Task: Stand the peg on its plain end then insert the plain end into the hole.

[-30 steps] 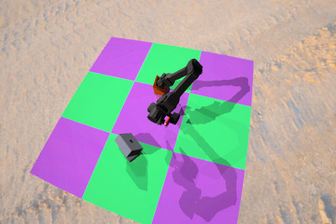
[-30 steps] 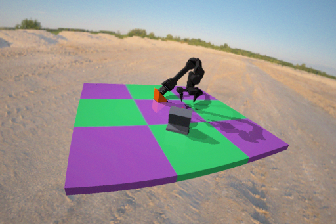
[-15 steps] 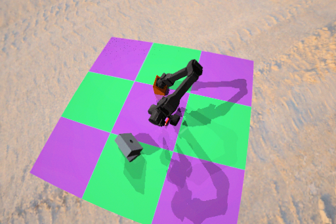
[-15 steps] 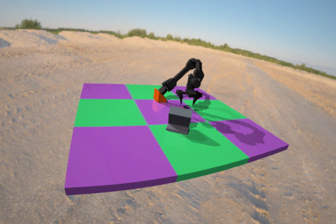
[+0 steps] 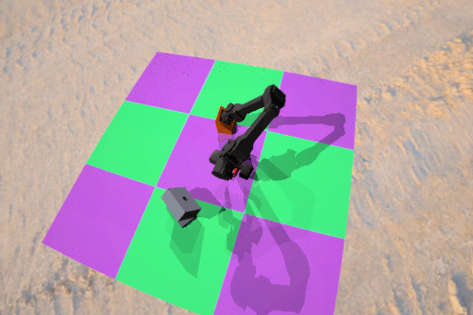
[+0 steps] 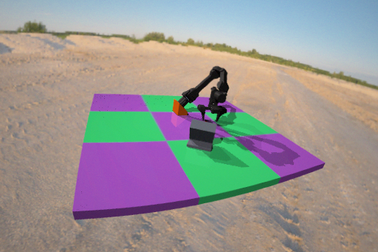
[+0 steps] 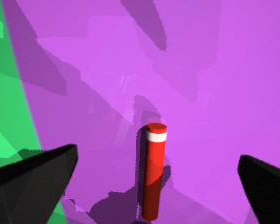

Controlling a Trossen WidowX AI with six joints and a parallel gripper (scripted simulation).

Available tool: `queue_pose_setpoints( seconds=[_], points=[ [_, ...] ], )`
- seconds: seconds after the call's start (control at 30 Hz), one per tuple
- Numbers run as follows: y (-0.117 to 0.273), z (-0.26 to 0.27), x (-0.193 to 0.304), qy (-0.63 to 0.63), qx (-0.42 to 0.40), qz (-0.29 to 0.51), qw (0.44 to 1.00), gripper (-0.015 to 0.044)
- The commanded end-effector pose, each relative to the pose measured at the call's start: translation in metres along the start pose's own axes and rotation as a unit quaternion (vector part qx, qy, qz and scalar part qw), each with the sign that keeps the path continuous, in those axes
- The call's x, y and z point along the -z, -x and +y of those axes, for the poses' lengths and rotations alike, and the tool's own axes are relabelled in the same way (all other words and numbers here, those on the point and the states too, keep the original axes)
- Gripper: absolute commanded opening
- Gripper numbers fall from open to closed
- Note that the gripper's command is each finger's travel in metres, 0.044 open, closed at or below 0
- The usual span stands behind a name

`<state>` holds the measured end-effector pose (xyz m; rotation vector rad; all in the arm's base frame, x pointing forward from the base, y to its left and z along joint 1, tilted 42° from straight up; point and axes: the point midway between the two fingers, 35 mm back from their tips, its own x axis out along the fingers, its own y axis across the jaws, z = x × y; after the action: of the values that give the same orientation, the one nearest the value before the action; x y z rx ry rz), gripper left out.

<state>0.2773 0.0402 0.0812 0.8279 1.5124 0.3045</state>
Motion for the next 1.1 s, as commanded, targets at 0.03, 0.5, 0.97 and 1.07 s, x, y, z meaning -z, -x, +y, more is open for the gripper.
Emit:
queue_pose_setpoints(
  seconds=[0.03, 0.5, 0.97, 1.07],
  points=[
    [-0.010, -0.001, 0.003, -0.004, -0.001, 0.006, 1.000, 0.0440],
    [-0.032, 0.000, 0.006, -0.004, -0.003, 0.006, 1.000, 0.0440],
    [-0.037, 0.000, 0.007, -0.004, -0.004, 0.006, 1.000, 0.0204],
    [-0.037, 0.000, 0.007, -0.004, -0.004, 0.006, 1.000, 0.0125]
  ],
)
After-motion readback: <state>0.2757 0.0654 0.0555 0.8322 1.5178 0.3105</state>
